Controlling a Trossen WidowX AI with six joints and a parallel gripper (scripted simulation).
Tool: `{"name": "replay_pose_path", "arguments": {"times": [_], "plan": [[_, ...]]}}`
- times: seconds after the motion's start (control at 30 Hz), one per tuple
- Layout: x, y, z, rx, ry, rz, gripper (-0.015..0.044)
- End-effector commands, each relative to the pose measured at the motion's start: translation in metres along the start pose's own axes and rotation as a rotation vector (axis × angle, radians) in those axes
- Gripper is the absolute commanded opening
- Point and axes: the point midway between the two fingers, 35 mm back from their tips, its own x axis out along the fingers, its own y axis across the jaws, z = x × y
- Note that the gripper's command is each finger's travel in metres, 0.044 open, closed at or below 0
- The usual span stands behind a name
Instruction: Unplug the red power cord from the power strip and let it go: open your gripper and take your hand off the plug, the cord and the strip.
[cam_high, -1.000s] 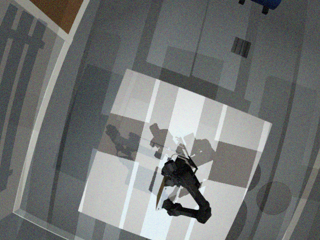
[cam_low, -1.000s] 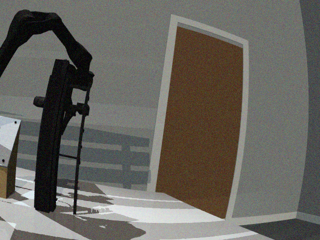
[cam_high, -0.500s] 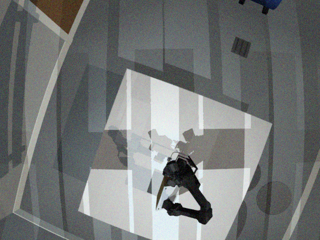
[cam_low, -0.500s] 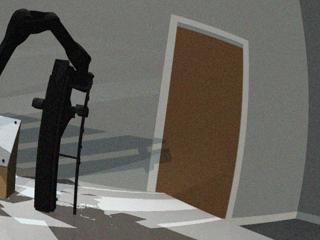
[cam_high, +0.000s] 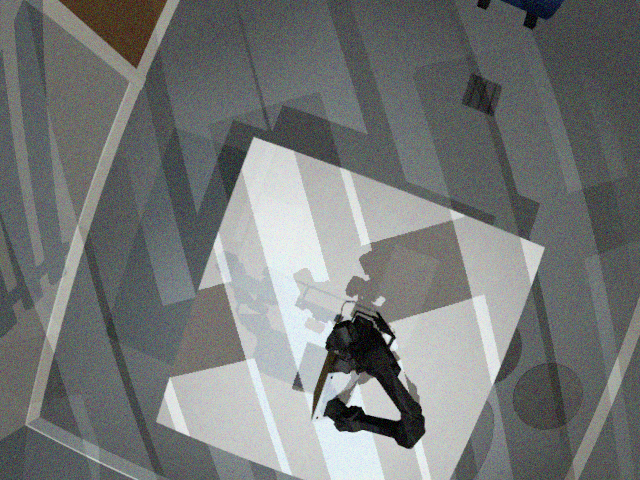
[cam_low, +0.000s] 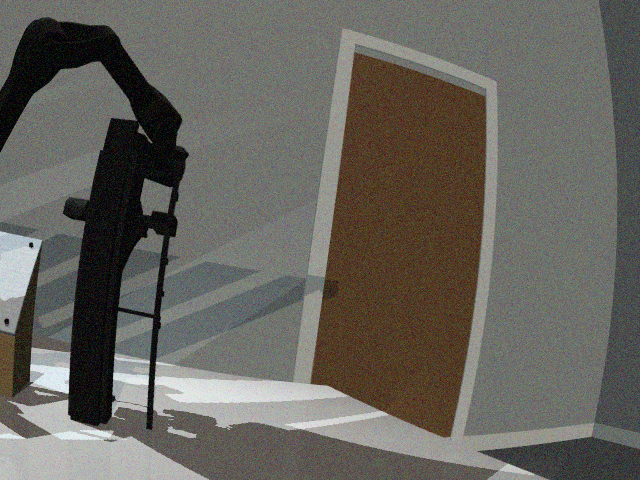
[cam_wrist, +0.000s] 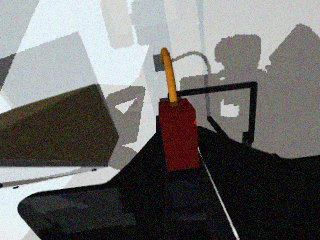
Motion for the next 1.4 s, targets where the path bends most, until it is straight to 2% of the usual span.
{"name": "replay_pose_path", "arguments": {"times": [0.0,0.97,1.37], "plan": [[-0.001,0.0,0.001,-0.002,0.0,0.001,0.0],[-0.005,-0.002,0.045,-0.003,-0.003,-0.001,0.0],[-0.001,-0.003,0.037,-0.003,-0.001,-0.003,0.0315]]}}
